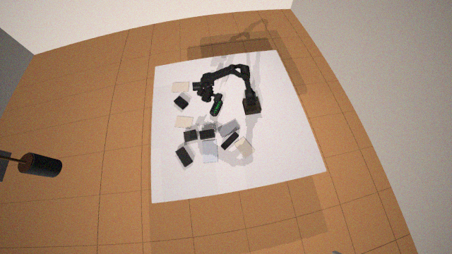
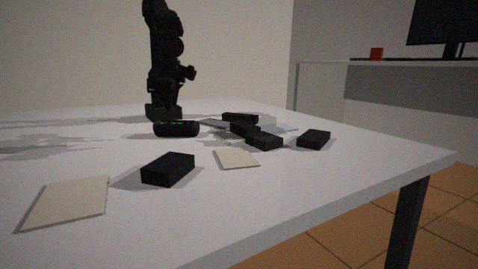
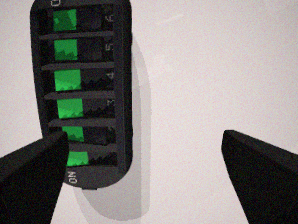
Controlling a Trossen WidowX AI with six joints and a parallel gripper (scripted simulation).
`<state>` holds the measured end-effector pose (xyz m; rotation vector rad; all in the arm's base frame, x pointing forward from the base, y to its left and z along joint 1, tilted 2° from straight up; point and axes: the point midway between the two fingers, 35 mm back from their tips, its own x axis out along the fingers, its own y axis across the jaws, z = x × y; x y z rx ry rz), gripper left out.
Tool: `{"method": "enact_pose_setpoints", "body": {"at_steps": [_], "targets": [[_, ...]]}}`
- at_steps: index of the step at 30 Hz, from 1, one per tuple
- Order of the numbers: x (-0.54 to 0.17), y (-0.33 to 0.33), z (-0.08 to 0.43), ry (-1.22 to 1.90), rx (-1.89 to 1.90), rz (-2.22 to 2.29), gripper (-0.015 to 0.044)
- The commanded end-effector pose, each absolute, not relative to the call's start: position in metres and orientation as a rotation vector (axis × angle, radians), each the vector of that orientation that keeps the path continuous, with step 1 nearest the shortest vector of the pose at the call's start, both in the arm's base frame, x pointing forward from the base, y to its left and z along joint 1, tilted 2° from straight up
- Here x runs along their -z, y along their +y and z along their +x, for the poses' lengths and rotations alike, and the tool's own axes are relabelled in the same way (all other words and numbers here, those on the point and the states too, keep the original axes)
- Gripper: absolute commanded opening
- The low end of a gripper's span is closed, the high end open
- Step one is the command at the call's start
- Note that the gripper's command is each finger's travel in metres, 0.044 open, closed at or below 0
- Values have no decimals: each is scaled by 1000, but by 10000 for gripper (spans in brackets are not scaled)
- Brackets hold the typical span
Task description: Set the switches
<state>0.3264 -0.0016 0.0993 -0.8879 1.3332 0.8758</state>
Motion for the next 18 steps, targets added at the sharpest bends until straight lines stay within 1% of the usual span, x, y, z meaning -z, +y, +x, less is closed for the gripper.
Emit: {"method": "enact_pose_setpoints", "body": {"at_steps": [1, 2, 4, 6, 12, 18], "targets": [[-99, -2, 326, 1333, -876, -888, 420], [-99, -2, 326, 1333, -876, -888, 440], [-99, -2, 326, 1333, -876, -888, 440], [-108, -2, 327, 1333, -876, -888, 387], [-177, -3, 321, 1333, -876, -888, 230], [-179, -3, 321, 1333, -876, -888, 72]]}}
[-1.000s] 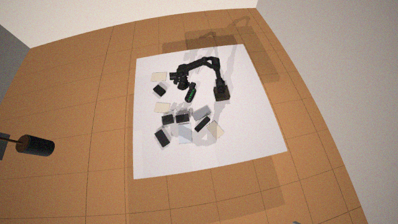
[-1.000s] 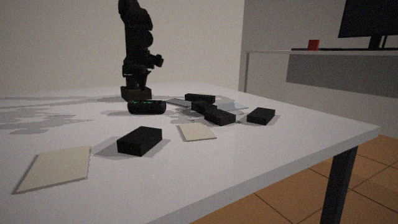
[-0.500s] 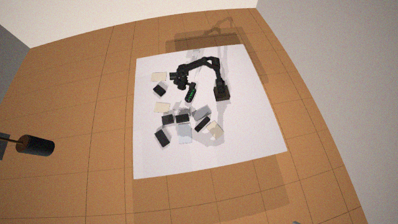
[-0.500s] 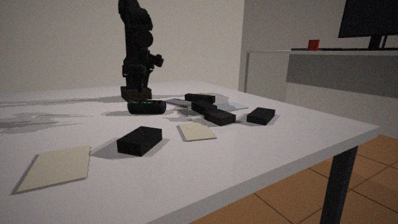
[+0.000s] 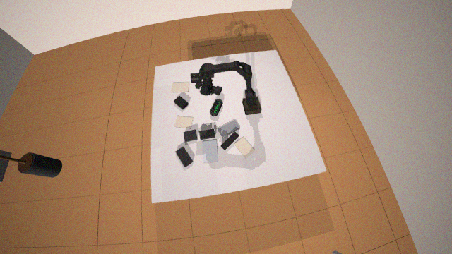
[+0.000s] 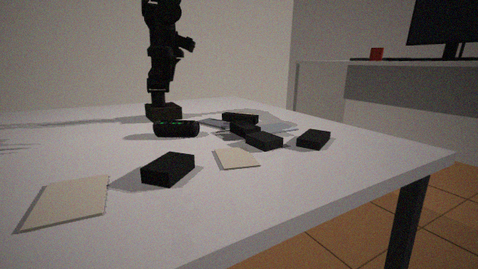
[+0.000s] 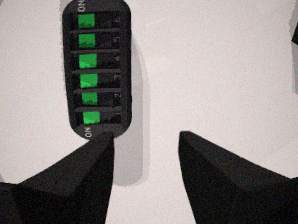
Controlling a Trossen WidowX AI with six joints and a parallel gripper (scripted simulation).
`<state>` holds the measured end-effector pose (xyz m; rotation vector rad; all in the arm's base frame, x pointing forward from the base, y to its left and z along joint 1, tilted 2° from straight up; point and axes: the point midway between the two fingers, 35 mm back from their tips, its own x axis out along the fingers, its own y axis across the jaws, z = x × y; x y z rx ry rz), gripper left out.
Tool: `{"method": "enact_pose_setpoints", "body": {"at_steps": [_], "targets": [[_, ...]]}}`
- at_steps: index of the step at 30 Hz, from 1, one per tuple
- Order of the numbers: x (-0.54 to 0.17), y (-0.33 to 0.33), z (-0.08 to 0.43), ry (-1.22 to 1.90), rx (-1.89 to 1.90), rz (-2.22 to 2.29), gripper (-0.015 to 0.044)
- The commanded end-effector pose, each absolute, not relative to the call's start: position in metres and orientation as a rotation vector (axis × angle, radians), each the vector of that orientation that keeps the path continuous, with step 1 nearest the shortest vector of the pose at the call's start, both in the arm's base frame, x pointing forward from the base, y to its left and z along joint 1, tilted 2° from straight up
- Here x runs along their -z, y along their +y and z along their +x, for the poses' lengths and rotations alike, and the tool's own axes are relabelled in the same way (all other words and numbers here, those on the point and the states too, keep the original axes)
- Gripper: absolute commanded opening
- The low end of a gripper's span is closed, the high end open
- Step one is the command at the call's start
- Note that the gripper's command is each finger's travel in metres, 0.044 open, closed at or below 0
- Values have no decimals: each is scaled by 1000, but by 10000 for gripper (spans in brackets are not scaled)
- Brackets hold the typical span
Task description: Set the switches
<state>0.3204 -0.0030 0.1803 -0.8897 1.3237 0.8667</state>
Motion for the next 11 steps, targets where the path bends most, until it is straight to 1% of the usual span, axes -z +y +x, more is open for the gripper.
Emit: {"method": "enact_pose_setpoints", "body": {"at_steps": [1, 3, 11], "targets": [[-179, -3, 321, 1333, -876, -888, 46], [-179, -3, 321, 1333, -876, -888, 0], [-179, -3, 321, 1333, -876, -888, 0]]}}
